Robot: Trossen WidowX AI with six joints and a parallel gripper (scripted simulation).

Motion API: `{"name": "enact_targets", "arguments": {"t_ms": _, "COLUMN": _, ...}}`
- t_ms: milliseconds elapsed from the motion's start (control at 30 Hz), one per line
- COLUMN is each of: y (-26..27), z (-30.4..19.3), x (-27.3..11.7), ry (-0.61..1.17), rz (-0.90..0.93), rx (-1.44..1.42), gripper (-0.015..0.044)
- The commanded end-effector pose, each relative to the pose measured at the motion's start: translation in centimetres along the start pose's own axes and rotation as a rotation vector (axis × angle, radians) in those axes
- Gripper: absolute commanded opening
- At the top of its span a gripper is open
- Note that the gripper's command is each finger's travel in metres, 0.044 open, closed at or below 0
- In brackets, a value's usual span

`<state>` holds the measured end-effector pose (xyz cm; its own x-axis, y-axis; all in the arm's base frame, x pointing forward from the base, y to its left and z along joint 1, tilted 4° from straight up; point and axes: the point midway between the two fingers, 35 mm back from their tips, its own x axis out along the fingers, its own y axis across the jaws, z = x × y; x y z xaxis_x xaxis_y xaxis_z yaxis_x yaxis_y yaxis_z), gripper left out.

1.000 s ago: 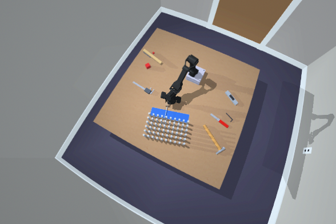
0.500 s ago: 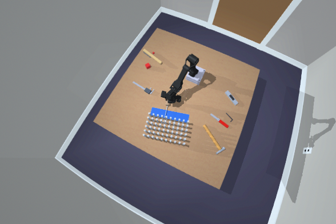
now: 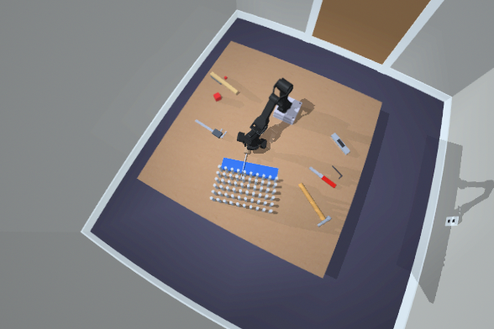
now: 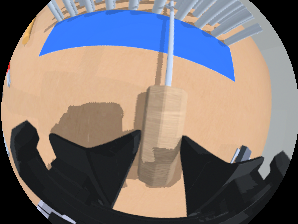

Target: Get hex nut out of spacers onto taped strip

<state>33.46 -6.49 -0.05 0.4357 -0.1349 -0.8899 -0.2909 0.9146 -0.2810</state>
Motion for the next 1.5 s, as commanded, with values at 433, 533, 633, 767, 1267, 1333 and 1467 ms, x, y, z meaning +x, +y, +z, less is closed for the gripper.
{"name": "enact_targets", "arguments": {"t_ms": 433, "y": 0.0, "z": -1.1, "x": -0.3, "ry": -0.004, "rz": 0.001, "rx": -0.004, "gripper": 0.0}}
{"name": "enact_targets", "arguments": {"t_ms": 533, "y": 0.0, "z": -1.3, "x": -0.4, "ry": -0.004, "rz": 0.001, "rx": -0.004, "gripper": 0.0}}
{"name": "enact_targets", "arguments": {"t_ms": 633, "y": 0.0, "z": -1.5, "x": -0.5, "ry": -0.004, "rz": 0.001, "rx": -0.004, "gripper": 0.0}}
{"name": "enact_targets", "arguments": {"t_ms": 767, "y": 0.0, "z": -1.7, "x": -0.5, "ry": -0.003, "rz": 0.001, "rx": -0.004, "gripper": 0.0}}
{"name": "enact_targets", "arguments": {"t_ms": 1267, "y": 0.0, "z": -2.7, "x": -0.8, "ry": -0.002, "rz": 0.002, "rx": -0.004, "gripper": 0.0}}
{"name": "enact_targets", "arguments": {"t_ms": 1333, "y": 0.0, "z": -2.9, "x": -0.8, "ry": -0.002, "rz": 0.002, "rx": -0.004, "gripper": 0.0}}
{"name": "enact_targets", "arguments": {"t_ms": 1467, "y": 0.0, "z": -3.1, "x": -0.9, "ry": -0.002, "rz": 0.002, "rx": -0.004, "gripper": 0.0}}
